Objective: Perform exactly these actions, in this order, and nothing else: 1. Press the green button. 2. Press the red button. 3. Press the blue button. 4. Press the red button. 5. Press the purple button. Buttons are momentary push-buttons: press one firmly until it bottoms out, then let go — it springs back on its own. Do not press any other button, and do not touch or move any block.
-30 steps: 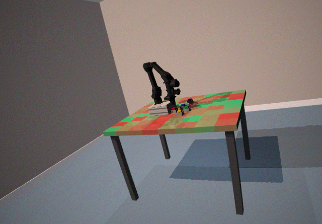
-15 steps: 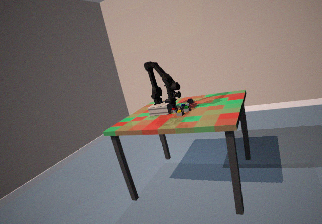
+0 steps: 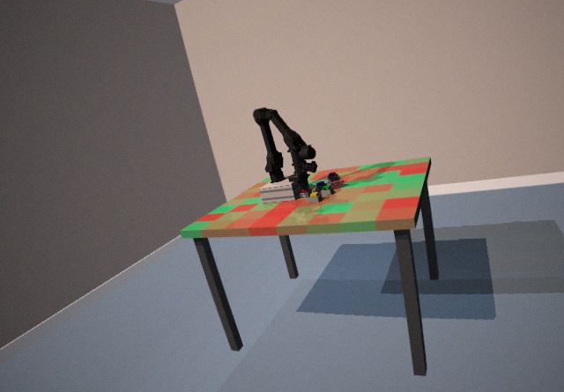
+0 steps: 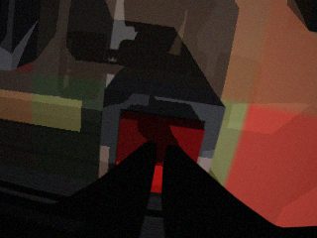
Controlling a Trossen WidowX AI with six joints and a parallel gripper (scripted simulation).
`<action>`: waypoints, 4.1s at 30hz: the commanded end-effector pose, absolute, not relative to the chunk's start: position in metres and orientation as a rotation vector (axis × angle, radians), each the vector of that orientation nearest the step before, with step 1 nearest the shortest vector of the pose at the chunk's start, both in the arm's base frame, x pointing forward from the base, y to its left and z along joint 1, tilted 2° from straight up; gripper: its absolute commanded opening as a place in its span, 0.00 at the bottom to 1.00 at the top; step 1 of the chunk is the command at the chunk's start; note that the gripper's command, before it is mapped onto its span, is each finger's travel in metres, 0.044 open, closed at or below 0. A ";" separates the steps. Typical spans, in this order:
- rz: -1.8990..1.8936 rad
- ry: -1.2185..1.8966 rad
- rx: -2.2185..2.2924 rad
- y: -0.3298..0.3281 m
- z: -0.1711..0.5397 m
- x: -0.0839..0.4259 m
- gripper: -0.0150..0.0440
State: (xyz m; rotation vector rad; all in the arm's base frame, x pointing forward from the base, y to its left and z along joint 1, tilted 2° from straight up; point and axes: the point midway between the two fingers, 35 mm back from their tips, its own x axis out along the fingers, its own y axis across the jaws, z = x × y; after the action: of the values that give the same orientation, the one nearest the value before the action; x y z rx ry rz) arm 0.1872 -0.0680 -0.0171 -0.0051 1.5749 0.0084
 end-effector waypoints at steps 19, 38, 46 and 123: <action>0.011 1.582 -0.008 -0.069 0.037 0.188 0.29; 0.083 1.580 -0.004 0.015 0.083 0.231 0.29; 0.054 1.581 0.003 0.106 0.085 0.253 0.29; 0.033 1.578 0.014 0.200 0.020 0.240 0.29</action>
State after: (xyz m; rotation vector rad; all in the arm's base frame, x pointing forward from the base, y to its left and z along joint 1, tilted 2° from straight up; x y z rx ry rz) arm 0.2395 0.1997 0.0128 0.0137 1.5791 0.0353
